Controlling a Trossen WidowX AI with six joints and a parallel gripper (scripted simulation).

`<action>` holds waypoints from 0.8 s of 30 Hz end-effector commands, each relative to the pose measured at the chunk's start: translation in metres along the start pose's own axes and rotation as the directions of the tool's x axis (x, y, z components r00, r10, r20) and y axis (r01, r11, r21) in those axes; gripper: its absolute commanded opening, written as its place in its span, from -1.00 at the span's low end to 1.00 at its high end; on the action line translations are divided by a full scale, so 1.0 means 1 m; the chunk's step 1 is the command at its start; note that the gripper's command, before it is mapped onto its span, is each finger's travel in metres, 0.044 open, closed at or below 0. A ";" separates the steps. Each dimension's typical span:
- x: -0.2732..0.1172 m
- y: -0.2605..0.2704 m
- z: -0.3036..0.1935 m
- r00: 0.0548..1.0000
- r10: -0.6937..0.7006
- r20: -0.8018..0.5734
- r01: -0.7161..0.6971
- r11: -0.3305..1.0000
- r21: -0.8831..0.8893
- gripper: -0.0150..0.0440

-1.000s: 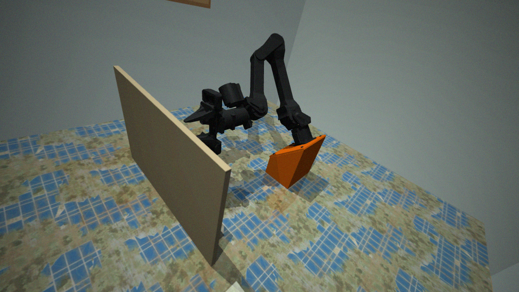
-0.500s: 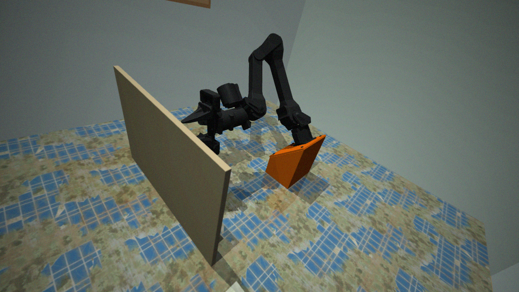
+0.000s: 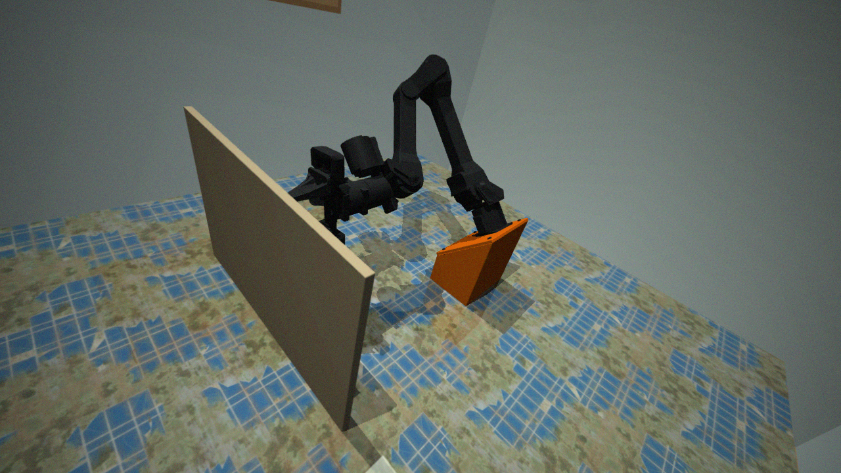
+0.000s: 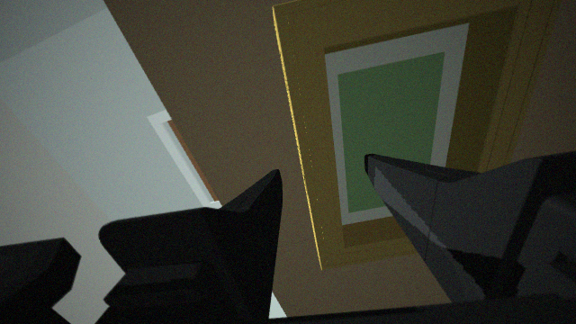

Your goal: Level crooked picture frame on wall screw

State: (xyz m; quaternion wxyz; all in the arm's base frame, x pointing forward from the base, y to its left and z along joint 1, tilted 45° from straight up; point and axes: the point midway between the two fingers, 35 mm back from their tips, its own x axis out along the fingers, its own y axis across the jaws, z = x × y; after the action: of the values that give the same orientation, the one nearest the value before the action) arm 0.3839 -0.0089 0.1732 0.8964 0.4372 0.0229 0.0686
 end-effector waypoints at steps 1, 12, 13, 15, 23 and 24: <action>0.008 0.003 0.002 1.000 0.007 0.007 -0.007 1.000 -0.007 0.39; 0.012 0.003 0.001 1.000 0.008 0.007 -0.008 1.000 -0.007 0.39; 0.012 0.003 0.001 1.000 0.008 0.007 -0.008 1.000 -0.007 0.39; 0.012 0.003 0.001 1.000 0.008 0.007 -0.008 1.000 -0.007 0.39; 0.012 0.003 0.001 1.000 0.008 0.007 -0.008 1.000 -0.007 0.39; 0.012 0.003 0.001 1.000 0.008 0.007 -0.008 1.000 -0.007 0.39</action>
State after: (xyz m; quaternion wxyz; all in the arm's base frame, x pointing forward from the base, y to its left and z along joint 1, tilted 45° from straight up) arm 0.3947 -0.0064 0.1749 0.8965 0.4367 0.0212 0.0709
